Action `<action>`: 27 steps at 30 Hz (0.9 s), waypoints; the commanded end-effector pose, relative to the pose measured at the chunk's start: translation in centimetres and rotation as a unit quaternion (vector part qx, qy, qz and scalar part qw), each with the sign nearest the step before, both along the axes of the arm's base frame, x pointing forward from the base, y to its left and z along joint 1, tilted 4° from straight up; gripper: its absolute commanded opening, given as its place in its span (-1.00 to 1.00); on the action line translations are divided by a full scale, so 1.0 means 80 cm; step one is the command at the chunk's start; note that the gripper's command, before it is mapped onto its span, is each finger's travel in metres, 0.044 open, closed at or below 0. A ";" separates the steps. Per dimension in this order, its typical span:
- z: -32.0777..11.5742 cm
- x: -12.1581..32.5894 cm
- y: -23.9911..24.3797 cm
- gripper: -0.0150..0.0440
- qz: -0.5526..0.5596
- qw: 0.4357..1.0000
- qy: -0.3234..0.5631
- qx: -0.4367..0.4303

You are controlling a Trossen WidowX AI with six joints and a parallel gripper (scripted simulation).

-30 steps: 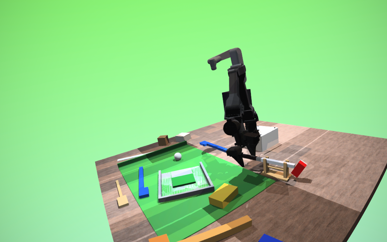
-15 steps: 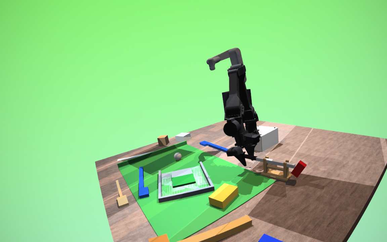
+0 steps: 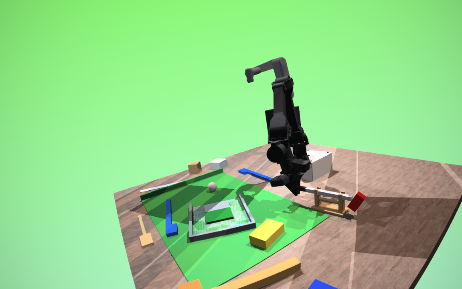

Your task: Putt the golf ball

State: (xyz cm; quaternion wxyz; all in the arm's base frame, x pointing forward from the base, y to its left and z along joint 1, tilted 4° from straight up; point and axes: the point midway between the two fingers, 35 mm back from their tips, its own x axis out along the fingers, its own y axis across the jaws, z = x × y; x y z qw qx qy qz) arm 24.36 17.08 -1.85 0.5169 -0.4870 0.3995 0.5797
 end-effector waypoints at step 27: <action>0.122 0.018 -0.028 -0.49 -0.085 0.996 0.009 -0.017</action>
